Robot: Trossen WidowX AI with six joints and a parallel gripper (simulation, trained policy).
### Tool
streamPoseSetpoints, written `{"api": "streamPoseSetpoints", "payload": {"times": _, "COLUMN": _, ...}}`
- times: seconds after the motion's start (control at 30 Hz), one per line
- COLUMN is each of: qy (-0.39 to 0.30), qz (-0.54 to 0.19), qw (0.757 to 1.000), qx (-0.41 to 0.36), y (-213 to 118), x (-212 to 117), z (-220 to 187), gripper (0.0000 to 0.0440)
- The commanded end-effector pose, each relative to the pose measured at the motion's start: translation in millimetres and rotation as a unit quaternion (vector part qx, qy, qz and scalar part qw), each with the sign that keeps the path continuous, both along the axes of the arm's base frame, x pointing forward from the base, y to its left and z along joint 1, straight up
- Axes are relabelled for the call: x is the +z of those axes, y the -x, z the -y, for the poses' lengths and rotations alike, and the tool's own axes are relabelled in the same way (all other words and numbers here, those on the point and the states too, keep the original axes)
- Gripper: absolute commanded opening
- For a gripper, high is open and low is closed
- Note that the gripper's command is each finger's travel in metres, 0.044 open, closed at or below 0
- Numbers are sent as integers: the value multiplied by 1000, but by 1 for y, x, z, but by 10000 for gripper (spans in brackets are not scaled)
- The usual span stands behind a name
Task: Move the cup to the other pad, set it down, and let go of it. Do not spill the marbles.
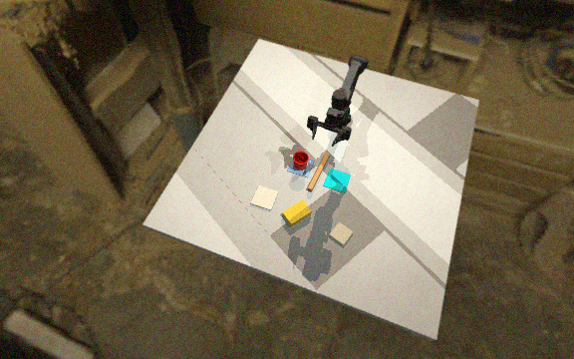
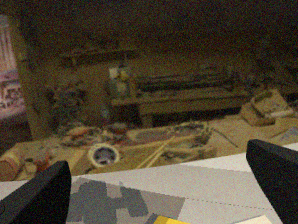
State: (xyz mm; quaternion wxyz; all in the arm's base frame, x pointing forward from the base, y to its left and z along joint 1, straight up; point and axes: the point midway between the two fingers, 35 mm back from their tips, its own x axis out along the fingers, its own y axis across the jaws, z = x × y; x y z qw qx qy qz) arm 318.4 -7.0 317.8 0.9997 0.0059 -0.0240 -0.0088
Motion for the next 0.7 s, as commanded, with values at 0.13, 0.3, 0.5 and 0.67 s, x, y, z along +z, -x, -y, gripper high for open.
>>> {"api": "streamPoseSetpoints", "payload": {"times": 0.13, "qy": -1, "qz": -19, "qw": 1000, "qx": -9, "y": 0, "x": -6, "z": 2, "gripper": 269}}
{"api": "streamPoseSetpoints", "payload": {"times": 0.3, "qy": -2, "qz": -46, "qw": 999, "qx": -13, "y": -1, "x": -13, "z": 1, "gripper": 138}}
{"api": "streamPoseSetpoints", "payload": {"times": 0.5, "qy": -3, "qz": -88, "qw": 996, "qx": -11, "y": -3, "x": -24, "z": -2, "gripper": 31}}
{"api": "streamPoseSetpoints", "payload": {"times": 0.67, "qy": -8, "qz": -123, "qw": 992, "qx": -3, "y": -6, "x": -30, "z": -8, "gripper": 54}}
